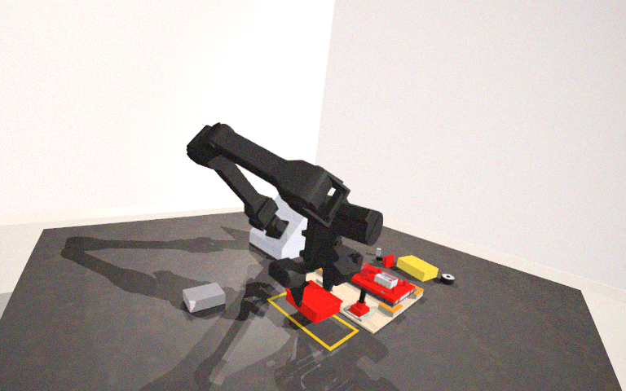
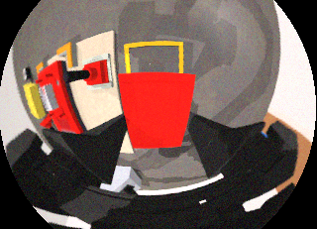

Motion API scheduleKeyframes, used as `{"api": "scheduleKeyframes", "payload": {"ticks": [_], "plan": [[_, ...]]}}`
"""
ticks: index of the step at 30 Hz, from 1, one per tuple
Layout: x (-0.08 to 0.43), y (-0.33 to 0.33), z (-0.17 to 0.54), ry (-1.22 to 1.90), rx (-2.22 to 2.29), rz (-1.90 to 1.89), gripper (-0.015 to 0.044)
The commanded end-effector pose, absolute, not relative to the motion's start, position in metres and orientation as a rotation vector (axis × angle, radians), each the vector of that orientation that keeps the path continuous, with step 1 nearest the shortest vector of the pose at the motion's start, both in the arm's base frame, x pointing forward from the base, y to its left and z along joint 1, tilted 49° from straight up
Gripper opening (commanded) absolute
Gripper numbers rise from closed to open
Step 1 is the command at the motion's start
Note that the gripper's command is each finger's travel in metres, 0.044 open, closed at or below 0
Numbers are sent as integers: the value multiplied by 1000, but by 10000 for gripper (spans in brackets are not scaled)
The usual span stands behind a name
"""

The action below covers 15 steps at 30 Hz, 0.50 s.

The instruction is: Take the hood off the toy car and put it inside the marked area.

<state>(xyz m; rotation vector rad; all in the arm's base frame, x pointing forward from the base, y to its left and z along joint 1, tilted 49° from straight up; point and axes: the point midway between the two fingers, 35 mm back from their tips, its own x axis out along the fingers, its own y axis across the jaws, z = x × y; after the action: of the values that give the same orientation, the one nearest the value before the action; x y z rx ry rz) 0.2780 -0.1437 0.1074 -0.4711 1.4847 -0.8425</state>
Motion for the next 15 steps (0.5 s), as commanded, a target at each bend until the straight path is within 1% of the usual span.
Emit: {"api": "scheduleKeyframes", "payload": {"ticks": [1,15], "plan": [[277,-146,106,1484,-478,-844,0],[276,-150,102,1484,-478,-845,0]]}}
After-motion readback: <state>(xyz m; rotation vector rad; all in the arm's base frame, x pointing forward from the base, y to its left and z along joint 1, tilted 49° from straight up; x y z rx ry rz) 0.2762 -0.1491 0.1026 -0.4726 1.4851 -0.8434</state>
